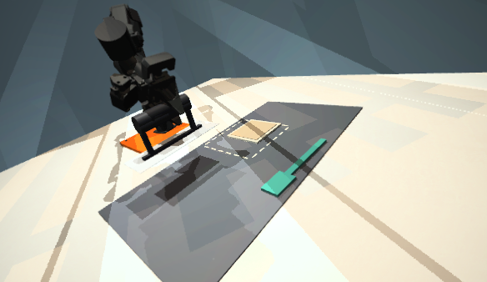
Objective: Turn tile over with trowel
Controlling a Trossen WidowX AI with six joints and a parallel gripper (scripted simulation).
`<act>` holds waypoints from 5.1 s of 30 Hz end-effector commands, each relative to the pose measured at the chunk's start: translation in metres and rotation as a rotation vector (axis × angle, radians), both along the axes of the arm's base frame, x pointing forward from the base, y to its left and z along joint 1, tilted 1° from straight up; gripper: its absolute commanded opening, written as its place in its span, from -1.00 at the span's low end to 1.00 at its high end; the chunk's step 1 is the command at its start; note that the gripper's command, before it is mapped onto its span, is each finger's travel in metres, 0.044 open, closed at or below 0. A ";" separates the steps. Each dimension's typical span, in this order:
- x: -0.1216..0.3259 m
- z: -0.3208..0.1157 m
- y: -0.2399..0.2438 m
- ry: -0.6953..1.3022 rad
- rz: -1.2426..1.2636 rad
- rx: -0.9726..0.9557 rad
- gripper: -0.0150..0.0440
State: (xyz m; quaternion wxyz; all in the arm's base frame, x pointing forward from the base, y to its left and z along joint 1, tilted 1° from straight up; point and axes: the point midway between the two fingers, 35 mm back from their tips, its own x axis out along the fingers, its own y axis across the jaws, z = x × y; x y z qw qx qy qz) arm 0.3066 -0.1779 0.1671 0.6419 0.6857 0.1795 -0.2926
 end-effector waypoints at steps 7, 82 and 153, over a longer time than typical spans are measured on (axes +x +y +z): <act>0.002 0.004 -0.001 -0.011 0.009 -0.008 -0.49; 0.100 -0.040 0.295 0.110 0.058 -0.008 -0.49; 0.070 -0.086 0.389 -0.015 0.008 0.025 -0.49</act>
